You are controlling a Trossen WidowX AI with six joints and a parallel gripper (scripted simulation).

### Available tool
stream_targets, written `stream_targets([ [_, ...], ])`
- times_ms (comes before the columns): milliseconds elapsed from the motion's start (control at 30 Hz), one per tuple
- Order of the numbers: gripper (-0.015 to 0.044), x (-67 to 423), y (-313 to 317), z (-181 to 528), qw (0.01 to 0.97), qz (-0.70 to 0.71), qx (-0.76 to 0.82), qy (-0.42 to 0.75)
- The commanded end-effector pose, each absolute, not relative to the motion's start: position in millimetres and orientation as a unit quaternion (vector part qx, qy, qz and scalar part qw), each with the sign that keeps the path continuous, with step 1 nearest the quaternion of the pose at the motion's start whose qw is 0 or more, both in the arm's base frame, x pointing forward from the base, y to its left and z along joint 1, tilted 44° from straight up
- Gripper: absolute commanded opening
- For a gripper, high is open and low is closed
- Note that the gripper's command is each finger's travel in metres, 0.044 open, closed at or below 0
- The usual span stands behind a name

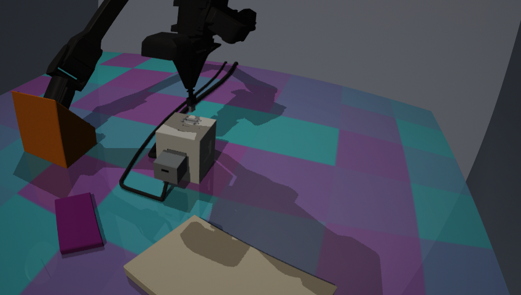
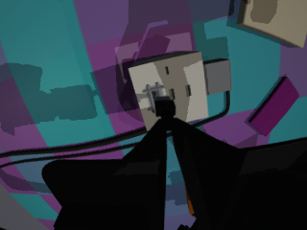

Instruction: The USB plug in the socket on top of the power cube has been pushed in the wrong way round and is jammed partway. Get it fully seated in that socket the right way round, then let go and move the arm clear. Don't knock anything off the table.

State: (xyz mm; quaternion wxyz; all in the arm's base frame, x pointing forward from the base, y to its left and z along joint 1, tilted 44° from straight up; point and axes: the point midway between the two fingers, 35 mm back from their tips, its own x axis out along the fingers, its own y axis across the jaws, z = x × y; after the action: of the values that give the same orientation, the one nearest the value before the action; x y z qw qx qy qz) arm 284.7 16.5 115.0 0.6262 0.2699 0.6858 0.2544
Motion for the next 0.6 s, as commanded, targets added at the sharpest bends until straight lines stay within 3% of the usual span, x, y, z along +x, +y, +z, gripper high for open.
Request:
stream_targets([
  [0,0.0,284.5,16.3,114.8,0.612,0.22,0.3,0.697],
  [567,0.0,284.5,16.3,114.8,0.531,0.061,0.428,0.729],
])
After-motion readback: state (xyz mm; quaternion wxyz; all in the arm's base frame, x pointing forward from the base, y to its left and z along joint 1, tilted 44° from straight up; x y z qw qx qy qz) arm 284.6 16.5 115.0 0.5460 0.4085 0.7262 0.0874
